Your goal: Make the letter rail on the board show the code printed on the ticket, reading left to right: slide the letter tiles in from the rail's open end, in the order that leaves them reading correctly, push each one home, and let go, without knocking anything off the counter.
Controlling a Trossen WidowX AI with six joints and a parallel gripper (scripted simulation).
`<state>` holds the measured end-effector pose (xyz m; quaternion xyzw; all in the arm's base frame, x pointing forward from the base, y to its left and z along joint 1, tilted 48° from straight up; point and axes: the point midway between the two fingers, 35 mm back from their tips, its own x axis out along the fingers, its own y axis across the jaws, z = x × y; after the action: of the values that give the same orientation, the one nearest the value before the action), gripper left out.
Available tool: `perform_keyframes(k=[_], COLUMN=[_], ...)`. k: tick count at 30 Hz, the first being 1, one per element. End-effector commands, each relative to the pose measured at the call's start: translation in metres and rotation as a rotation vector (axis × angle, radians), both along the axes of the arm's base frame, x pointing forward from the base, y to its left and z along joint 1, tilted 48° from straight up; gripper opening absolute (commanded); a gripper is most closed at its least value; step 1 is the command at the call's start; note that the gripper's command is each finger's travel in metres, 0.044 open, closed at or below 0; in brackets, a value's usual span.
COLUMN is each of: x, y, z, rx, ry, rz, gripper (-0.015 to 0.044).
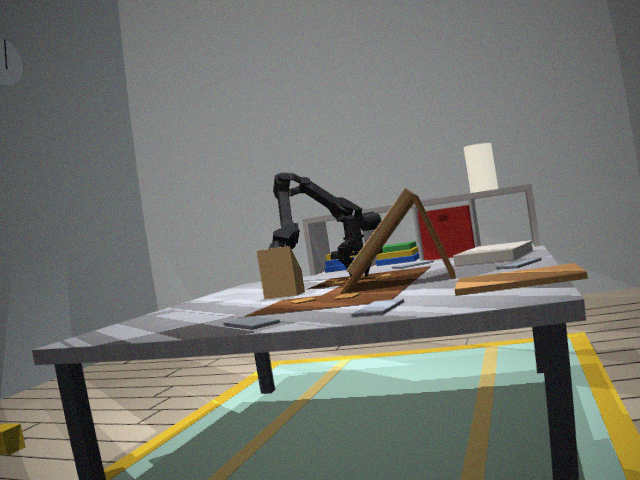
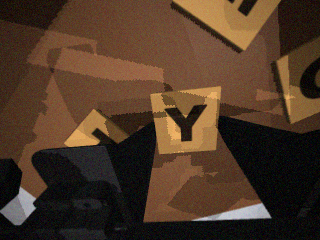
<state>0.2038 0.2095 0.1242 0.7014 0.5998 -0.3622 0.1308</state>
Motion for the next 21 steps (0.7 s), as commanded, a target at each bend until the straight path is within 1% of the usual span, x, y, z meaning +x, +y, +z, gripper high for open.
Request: perform_keyframes(k=[1, 21], x=[0.0, 0.002], y=[-0.002, -0.013], z=[0.002, 0.008], rx=[0.002, 0.001], ry=[-0.002, -0.002], rz=[0.003, 0.003], gripper=[0.0, 0.0])
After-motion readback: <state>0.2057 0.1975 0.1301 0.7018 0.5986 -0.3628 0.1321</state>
